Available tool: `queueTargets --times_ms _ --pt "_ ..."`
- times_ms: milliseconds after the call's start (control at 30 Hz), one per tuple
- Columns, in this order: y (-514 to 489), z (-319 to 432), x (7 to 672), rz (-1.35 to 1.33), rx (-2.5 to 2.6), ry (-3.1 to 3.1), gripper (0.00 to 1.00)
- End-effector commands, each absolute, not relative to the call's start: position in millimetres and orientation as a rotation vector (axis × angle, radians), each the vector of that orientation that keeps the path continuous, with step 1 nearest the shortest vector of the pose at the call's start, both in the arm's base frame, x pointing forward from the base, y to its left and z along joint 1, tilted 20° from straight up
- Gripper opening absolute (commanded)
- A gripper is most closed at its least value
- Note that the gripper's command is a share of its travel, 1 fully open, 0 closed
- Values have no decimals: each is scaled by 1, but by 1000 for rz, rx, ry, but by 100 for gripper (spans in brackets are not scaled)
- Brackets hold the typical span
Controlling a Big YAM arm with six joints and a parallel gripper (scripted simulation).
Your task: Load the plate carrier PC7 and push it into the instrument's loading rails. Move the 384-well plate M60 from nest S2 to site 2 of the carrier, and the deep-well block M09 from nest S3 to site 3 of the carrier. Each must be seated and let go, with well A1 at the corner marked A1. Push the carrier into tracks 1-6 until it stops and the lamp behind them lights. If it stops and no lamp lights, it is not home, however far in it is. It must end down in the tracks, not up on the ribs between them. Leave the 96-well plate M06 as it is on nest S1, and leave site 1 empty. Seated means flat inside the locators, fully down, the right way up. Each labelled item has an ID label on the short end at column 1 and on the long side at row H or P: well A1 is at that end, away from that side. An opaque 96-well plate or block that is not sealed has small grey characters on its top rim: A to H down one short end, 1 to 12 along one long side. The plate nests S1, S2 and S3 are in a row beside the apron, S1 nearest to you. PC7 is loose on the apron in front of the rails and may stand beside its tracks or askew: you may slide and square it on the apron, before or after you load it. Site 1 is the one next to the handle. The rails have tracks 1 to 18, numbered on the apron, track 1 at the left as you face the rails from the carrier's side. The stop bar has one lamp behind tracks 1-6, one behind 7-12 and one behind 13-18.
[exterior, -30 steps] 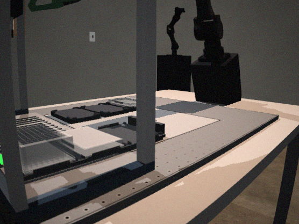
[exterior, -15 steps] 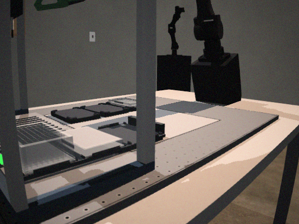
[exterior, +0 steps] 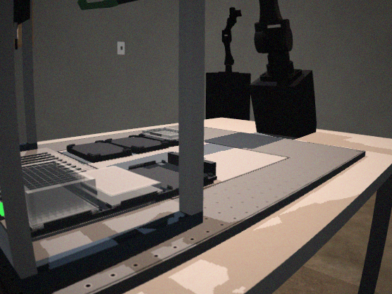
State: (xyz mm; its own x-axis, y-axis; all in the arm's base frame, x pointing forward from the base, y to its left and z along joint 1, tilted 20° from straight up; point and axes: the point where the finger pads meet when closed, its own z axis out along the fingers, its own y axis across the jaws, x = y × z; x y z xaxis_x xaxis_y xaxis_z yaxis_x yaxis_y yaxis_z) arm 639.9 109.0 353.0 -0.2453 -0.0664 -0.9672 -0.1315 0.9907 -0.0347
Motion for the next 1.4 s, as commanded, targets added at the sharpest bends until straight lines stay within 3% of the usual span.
queueTargets --times_ms 0,1367 --pt "117 380 625 85 -133 1753 100" --pt "127 322 498 90 -130 1763 100"
